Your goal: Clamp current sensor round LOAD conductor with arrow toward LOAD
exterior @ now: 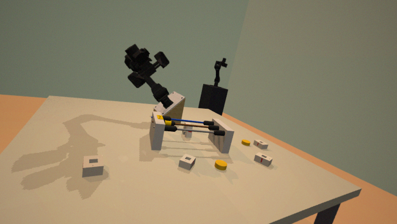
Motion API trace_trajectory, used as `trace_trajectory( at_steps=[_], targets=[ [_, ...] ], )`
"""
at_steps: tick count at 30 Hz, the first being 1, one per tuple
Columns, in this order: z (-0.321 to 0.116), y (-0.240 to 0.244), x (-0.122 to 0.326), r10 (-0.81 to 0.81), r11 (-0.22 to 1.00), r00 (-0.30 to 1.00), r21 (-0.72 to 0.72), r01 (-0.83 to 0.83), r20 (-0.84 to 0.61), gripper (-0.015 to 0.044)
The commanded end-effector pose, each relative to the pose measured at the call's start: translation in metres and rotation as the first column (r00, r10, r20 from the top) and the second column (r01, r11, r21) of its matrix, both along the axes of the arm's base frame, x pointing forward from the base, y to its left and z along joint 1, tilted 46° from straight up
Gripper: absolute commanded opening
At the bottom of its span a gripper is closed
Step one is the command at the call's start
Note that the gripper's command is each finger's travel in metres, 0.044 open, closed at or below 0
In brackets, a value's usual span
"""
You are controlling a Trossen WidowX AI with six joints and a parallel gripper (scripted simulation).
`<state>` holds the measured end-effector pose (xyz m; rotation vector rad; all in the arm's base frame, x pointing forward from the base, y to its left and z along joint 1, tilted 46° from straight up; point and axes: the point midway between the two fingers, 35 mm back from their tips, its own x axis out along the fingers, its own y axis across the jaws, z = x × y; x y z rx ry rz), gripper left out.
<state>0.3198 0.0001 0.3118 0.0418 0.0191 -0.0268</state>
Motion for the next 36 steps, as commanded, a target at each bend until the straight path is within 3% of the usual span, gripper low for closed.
trace_trajectory(
  at_steps=[1,6,9,12,15,36],
  targets=[
    [-0.043,0.001,0.011,-0.073,0.995,0.975,0.056,0.087,-0.212,0.044],
    [-0.109,0.002,0.004,-0.247,0.957,0.807,-0.003,0.29,-0.537,0.044],
    [-0.139,-0.001,-0.018,-0.42,0.896,0.623,-0.191,0.402,-0.66,0.044],
    [-0.146,-0.006,-0.04,-0.614,0.787,0.463,-0.443,0.43,-0.639,0.044],
    [-0.136,-0.006,-0.051,-0.744,0.667,0.403,-0.63,0.398,-0.533,0.044],
    [-0.135,-0.006,-0.051,-0.752,0.657,0.401,-0.642,0.394,-0.523,0.044]
  ],
)
